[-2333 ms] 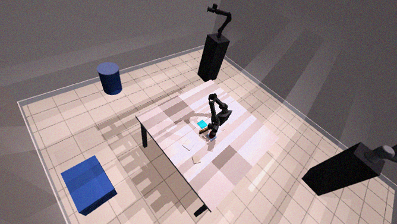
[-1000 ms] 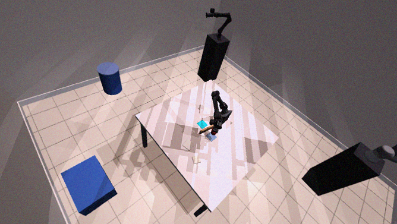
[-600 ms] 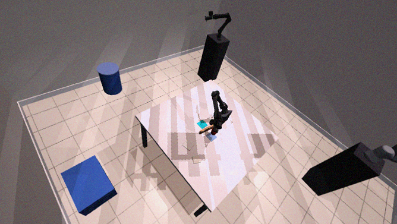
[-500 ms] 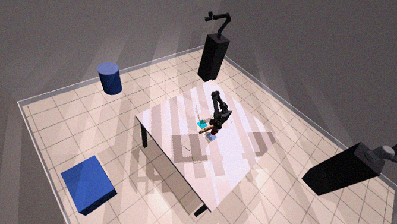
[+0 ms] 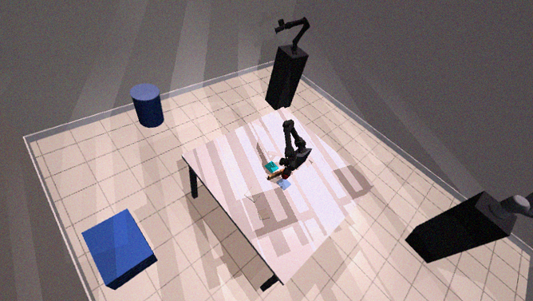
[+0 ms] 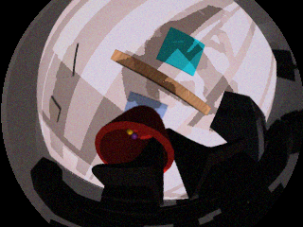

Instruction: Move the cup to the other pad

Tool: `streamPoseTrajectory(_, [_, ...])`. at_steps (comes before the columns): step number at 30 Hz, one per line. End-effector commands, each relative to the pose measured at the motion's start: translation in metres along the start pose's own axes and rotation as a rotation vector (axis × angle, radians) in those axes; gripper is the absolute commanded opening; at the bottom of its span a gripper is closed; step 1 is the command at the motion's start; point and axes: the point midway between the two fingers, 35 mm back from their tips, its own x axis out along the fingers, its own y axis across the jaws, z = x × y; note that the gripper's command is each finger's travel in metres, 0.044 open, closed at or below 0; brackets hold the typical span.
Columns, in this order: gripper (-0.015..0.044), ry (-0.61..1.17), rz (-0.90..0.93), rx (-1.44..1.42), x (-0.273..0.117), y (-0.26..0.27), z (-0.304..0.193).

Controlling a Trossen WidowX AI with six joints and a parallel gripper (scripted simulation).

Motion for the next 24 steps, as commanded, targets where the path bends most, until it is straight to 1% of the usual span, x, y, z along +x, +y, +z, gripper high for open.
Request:
streamPoseTrajectory(1, [0.0, -0.004, -0.009, -0.004, 0.001, -0.007, 0.007])
streamPoseTrajectory(24, [0.0, -0.004, -0.012, -0.004, -0.002, -0.033, 0.043])
